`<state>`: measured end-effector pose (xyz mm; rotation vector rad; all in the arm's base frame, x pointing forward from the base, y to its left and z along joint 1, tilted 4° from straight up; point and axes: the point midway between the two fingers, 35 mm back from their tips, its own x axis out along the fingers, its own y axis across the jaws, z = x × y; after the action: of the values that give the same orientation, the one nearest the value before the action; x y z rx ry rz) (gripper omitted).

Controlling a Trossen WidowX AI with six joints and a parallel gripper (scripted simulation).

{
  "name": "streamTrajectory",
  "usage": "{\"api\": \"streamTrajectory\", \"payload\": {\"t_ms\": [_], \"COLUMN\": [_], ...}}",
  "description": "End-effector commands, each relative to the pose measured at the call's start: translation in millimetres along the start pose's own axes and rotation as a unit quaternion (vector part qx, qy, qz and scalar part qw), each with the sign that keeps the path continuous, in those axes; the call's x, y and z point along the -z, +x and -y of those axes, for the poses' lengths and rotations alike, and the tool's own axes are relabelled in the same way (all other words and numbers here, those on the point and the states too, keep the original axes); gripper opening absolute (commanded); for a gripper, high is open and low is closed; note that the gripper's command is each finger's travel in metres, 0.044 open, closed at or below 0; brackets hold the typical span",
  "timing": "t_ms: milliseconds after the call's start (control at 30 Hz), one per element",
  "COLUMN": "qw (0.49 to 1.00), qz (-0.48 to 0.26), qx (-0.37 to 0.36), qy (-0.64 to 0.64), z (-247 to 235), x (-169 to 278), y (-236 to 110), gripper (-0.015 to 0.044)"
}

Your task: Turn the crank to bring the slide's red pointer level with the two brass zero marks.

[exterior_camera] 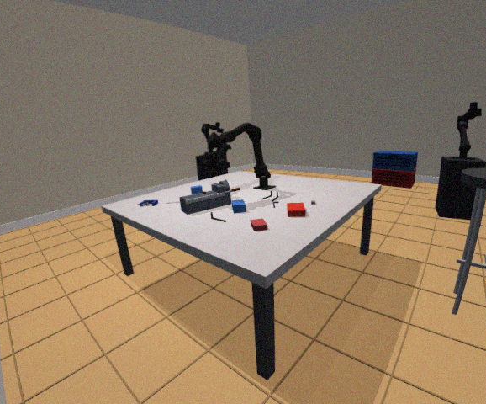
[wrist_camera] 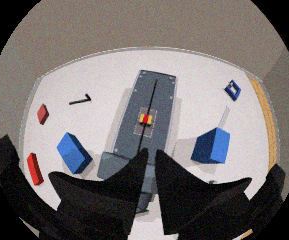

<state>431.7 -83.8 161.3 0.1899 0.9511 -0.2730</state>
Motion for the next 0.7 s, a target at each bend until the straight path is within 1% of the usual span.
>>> {"api": "streamTrajectory", "payload": {"t_ms": [0, 533, 667], "qw": [1.0, 1.0, 1.0], "qz": [0.0, 0.0, 0.0], "qx": [0.0, 0.0, 0.0], "qy": [0.0, 0.0, 0.0], "z": [0.0, -0.1, -0.1], "x": [0.0, 0.0, 0.0], "y": [0.0, 0.0, 0.0], "gripper": [0.0, 0.0, 0.0105]}}
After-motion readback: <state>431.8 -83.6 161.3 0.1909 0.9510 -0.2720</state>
